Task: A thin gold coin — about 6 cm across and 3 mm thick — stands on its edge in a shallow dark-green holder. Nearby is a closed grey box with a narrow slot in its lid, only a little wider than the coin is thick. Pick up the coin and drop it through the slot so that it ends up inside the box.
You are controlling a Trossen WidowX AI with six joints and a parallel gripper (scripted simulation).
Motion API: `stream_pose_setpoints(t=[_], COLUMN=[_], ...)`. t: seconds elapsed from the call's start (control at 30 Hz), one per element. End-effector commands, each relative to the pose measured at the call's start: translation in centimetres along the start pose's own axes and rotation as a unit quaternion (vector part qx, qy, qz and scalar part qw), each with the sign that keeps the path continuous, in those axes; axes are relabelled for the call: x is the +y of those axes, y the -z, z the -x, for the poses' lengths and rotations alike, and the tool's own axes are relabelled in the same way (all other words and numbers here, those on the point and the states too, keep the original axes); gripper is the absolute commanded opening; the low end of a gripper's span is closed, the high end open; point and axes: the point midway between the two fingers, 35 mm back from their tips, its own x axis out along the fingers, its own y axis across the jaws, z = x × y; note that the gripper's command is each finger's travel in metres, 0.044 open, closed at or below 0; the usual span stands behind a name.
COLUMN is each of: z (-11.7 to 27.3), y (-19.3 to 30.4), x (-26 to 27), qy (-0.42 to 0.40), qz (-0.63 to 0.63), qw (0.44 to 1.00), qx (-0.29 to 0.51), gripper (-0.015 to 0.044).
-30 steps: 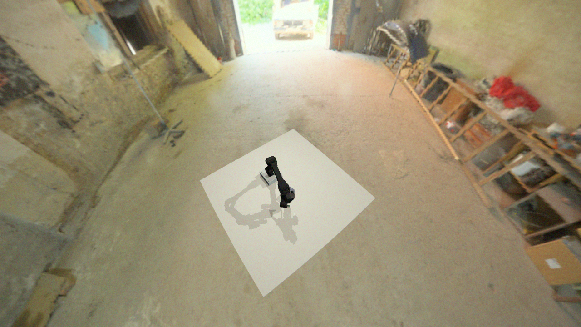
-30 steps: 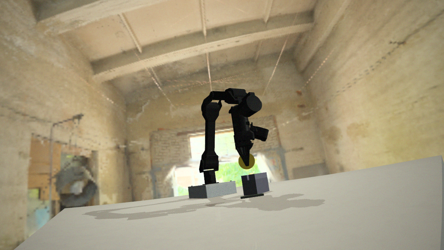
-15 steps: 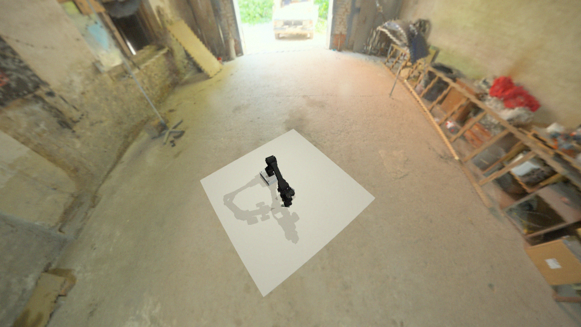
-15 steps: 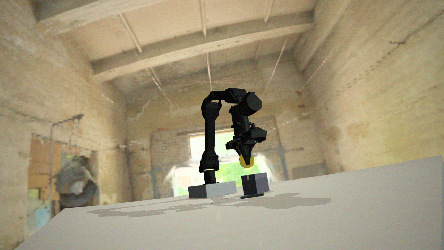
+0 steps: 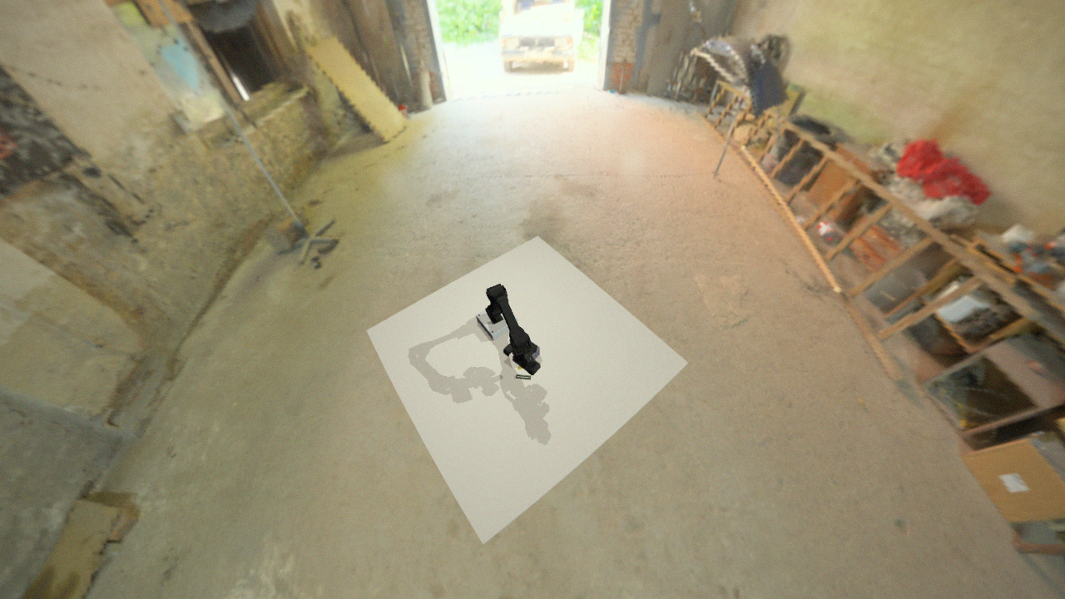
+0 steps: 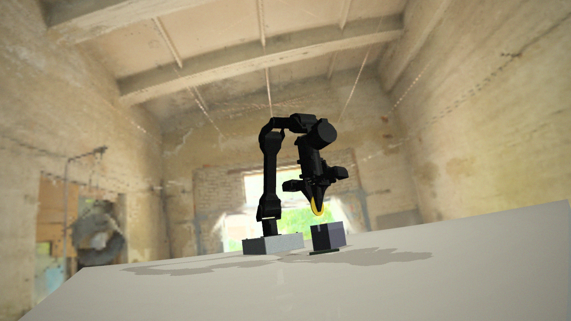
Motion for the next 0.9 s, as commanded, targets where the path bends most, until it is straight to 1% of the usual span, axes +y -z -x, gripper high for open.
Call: stream_pose_setpoints(t=[0.0, 0.87], z=[-0.1, 0.1], y=[-0.1, -6.2], x=[0.1, 2.2], qy=[-0.001, -0.001], qz=[0.015, 0.015], qw=[1.000, 1.000], qx=[-0.002, -0.005], gripper=[0.0000, 0.0000])
